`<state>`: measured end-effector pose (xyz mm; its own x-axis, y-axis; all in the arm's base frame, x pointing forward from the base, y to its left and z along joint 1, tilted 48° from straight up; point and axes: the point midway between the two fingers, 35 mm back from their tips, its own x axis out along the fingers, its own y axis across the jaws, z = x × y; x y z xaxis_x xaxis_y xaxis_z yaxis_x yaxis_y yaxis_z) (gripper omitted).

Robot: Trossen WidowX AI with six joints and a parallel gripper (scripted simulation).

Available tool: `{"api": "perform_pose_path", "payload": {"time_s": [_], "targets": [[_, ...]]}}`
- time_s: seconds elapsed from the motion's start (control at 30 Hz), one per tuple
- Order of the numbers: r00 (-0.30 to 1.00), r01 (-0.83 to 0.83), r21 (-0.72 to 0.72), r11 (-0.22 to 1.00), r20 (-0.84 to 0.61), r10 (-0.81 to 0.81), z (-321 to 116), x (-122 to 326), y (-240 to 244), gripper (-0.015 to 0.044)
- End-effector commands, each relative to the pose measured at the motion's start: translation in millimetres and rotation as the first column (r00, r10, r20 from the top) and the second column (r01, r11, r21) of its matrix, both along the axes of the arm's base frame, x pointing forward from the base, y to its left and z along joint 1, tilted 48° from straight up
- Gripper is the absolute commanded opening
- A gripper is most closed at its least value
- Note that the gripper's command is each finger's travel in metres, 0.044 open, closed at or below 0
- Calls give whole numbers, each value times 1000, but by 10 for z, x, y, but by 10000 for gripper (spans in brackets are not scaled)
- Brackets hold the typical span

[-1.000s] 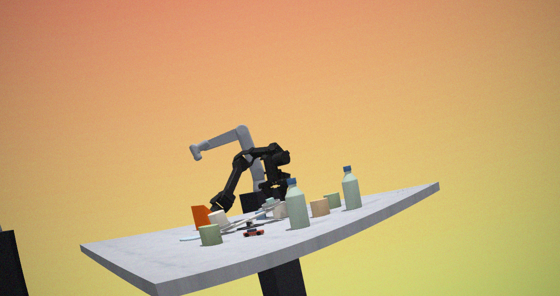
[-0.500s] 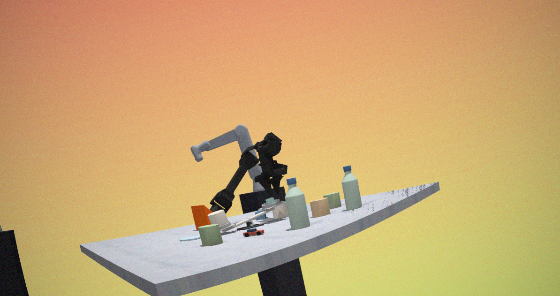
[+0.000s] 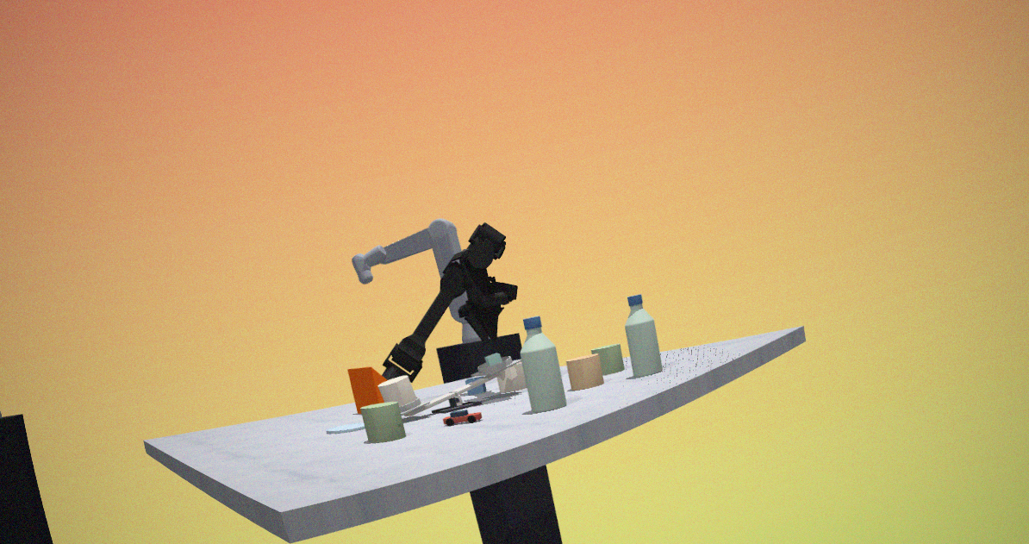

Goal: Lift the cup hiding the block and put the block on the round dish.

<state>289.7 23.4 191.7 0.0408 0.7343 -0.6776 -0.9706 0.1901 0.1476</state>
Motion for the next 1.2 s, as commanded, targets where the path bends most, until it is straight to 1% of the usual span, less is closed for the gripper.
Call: {"api": "perform_pose_path", "payload": {"time_s": [0.0,0.2,0.33,1.17], "targets": [[997,48,-15,999,-64,-49,-3,9,-8,260],[996,48,-14,999,-68,-49,-11,11,0,260],[992,47,2,999,-116,-47,-106,21,97,260],[992,47,2,999,-115,-47,-327,22,341,260]]}}
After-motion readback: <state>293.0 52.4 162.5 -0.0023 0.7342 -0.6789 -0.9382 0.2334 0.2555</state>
